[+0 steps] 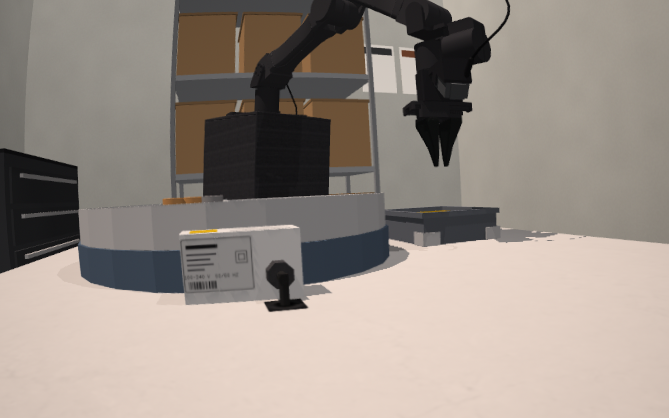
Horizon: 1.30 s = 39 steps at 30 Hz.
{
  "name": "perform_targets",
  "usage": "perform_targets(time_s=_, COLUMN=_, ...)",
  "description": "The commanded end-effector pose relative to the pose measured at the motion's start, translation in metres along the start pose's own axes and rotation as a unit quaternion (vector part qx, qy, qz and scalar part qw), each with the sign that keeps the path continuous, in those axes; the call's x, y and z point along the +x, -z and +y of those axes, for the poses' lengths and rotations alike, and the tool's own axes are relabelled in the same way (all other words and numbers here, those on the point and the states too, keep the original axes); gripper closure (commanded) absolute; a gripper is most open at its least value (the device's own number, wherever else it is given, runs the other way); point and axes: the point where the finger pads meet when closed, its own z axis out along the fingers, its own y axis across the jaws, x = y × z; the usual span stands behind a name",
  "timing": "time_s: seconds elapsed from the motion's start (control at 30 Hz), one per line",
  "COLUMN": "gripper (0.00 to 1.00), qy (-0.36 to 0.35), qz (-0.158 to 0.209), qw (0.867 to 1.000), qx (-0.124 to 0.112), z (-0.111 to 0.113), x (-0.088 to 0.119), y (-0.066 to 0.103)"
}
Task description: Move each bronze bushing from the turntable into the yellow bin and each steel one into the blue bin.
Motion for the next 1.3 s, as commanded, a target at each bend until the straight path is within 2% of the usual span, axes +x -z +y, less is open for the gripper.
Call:
perform_targets(time_s=0.0, gripper=0.85, qy=-0.004, qz=-0.011, qw=1.000, qx=-0.005, z=-0.0027, x=-0.0100, y=0.0105)
perform_targets(time_s=1.27, gripper=0.86, qy=-0.005, qz=-0.012, qw=1.000, qx=-0.007, z=-0.0050, x=-0.0090, y=0.0109)
